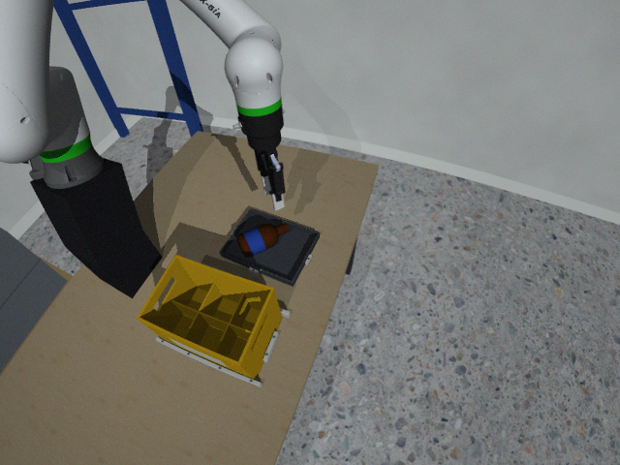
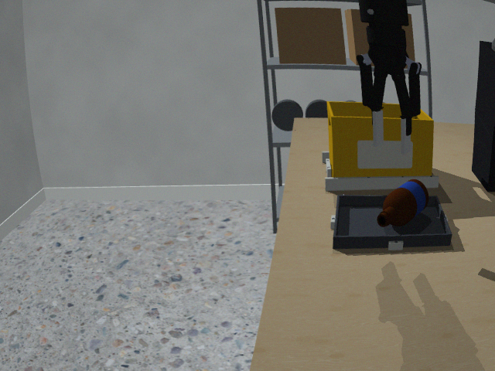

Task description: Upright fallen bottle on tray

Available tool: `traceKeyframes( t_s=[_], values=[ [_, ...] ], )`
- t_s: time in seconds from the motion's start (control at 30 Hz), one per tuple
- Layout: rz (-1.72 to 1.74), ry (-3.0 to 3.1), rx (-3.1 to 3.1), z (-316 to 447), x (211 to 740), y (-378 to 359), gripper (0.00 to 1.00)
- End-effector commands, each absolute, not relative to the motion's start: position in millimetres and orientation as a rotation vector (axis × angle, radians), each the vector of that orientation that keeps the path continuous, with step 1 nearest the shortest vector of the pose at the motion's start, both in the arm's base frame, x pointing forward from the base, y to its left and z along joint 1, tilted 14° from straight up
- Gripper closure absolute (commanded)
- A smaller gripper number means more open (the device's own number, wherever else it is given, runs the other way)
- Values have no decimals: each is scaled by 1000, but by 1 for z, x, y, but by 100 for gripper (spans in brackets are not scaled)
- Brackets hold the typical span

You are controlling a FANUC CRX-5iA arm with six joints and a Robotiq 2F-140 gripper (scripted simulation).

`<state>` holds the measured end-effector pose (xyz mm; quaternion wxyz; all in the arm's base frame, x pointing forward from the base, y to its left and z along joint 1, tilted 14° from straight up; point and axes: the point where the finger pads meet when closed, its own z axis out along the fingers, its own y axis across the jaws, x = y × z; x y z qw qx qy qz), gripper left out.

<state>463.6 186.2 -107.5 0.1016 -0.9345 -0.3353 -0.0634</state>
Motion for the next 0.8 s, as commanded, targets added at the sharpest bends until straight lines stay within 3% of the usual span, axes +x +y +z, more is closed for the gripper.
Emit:
traceKeyframes(
  t_s=[0.0, 0.77],
  values=[
    [-187, -990, -2760, -110, 464, 187, 62],
    [-187, -990, -2760, -177, 467, 203, 62]
  ],
)
